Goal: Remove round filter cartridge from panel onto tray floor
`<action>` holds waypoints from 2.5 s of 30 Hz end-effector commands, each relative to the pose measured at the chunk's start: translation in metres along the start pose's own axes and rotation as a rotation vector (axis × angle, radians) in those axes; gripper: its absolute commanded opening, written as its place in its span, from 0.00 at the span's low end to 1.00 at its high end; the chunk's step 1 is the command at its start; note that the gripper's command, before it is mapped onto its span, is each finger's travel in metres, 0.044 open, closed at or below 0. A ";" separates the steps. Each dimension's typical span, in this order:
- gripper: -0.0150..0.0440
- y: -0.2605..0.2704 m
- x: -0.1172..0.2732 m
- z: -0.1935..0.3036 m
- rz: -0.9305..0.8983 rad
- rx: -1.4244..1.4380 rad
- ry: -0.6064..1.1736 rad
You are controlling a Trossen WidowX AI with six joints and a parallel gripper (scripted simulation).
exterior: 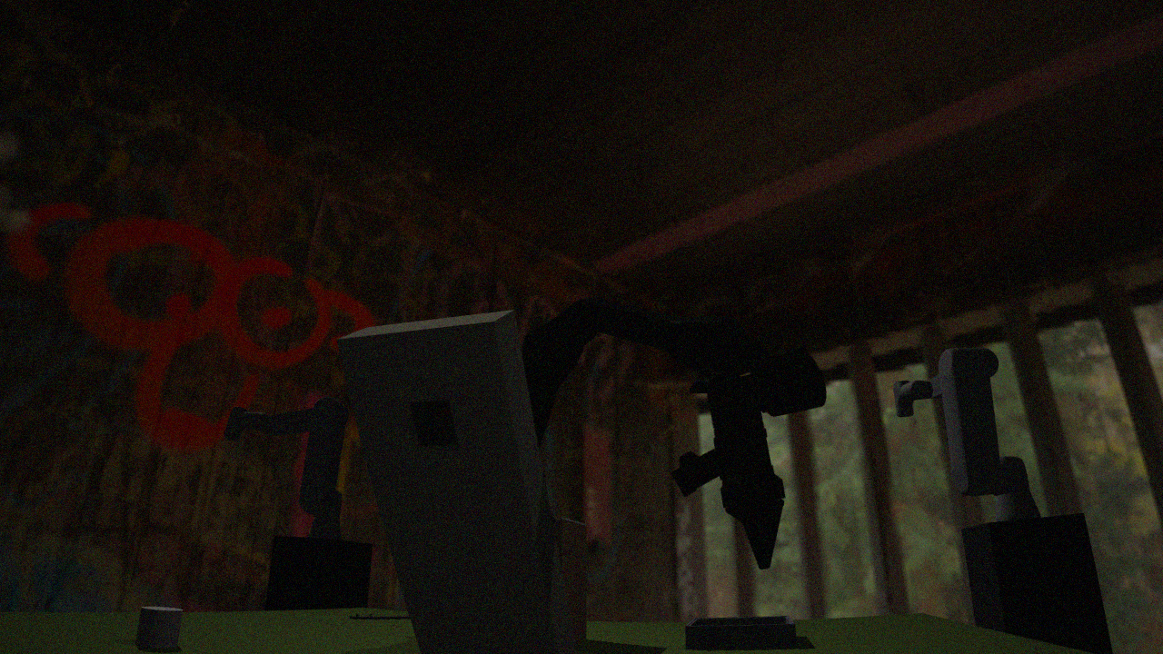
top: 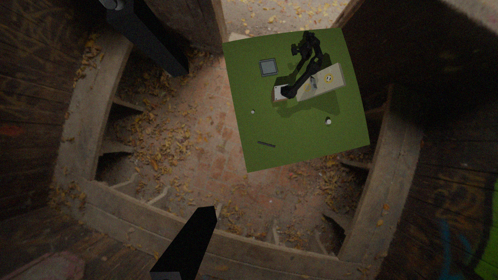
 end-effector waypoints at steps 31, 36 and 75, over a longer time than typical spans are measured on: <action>0.41 -0.009 0.202 -0.262 -1.054 -0.439 0.256; 0.41 -0.018 0.201 -0.286 -1.121 -0.509 0.262; 0.41 0.027 0.181 -0.288 -1.119 -0.511 0.264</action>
Point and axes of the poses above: the point midway between the two fingers, 35 mm back from their tips, its own x axis back along the fingers, its own y axis across the jaws, z = x × y, the point moved 4 cm from there along x, back along the fingers, and after that the axes turned 1 degree about -x, right-handed, at the moved point
